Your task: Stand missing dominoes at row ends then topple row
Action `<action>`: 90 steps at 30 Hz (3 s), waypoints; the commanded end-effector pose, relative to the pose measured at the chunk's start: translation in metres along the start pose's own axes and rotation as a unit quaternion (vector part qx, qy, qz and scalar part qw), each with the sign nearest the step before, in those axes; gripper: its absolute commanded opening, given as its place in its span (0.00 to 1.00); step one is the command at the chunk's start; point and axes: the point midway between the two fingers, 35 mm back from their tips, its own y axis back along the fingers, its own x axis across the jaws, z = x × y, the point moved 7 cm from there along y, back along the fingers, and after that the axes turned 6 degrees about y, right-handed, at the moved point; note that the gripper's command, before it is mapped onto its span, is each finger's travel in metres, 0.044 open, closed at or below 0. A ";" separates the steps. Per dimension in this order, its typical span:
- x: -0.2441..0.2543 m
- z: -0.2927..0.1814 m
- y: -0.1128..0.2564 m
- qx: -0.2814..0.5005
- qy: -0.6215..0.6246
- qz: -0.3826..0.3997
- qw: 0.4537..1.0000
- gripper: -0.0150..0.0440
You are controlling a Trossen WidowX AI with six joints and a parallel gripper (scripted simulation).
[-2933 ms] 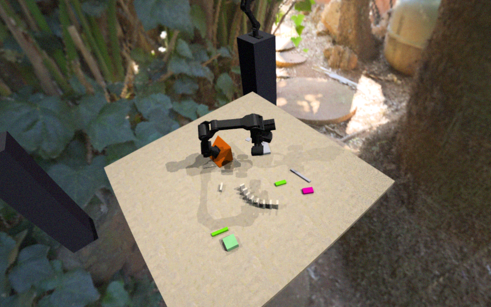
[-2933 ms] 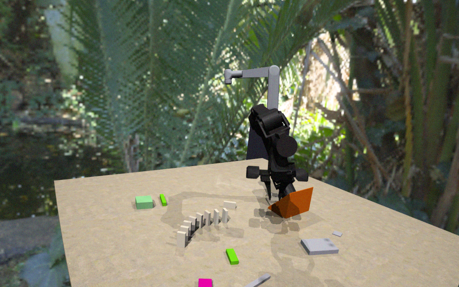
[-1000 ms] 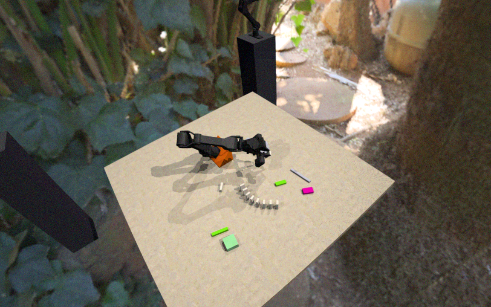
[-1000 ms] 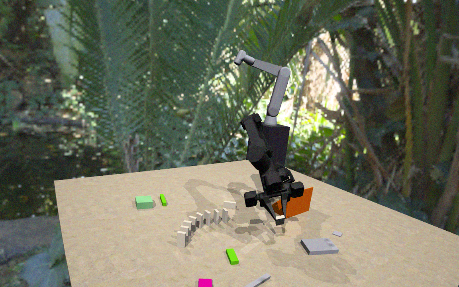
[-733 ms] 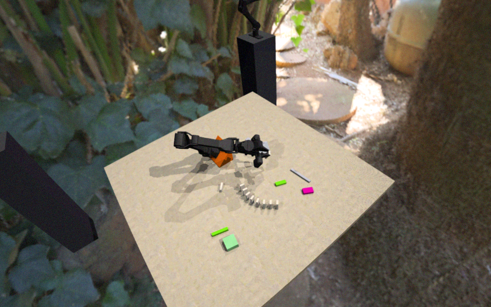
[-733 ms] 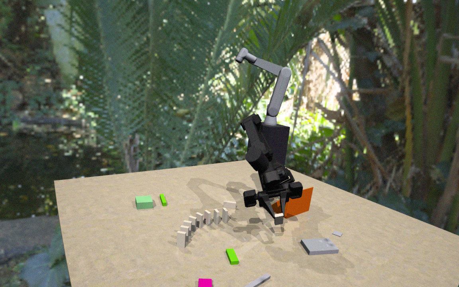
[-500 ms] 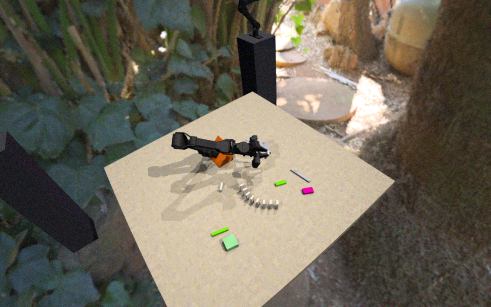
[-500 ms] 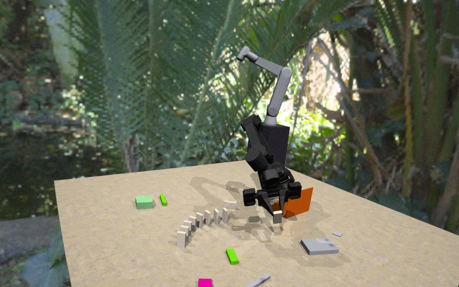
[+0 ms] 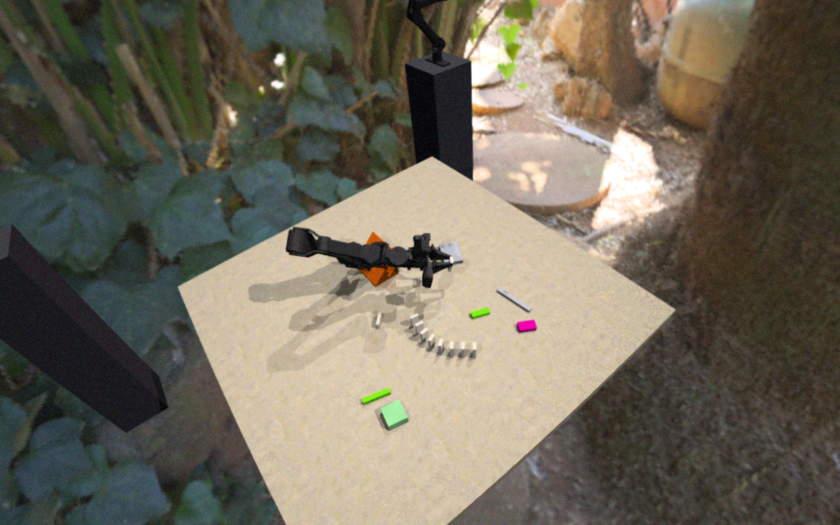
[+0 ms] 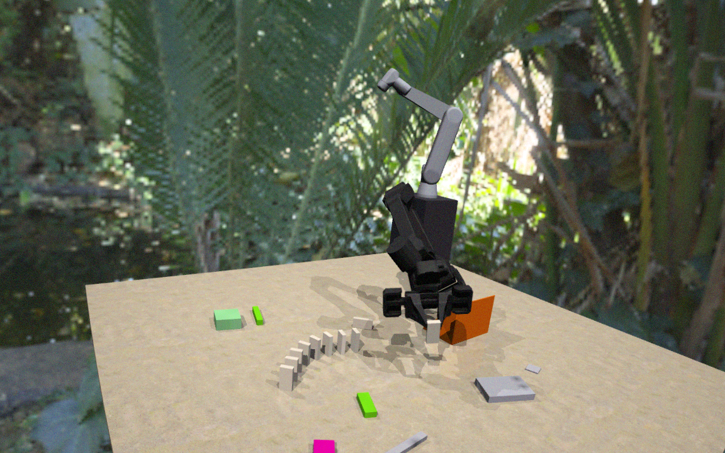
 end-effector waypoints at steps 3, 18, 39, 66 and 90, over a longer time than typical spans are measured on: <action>0.004 -0.006 0.016 -0.044 0.024 -0.020 0.999 0.44; 0.008 -0.012 0.039 -0.099 0.058 -0.055 0.992 0.44; 0.004 -0.024 0.032 -0.096 0.063 -0.052 0.992 0.44; -0.003 -0.081 0.016 -0.095 0.074 -0.044 0.992 0.44; 0.005 -0.124 0.014 -0.106 0.078 -0.048 0.990 0.44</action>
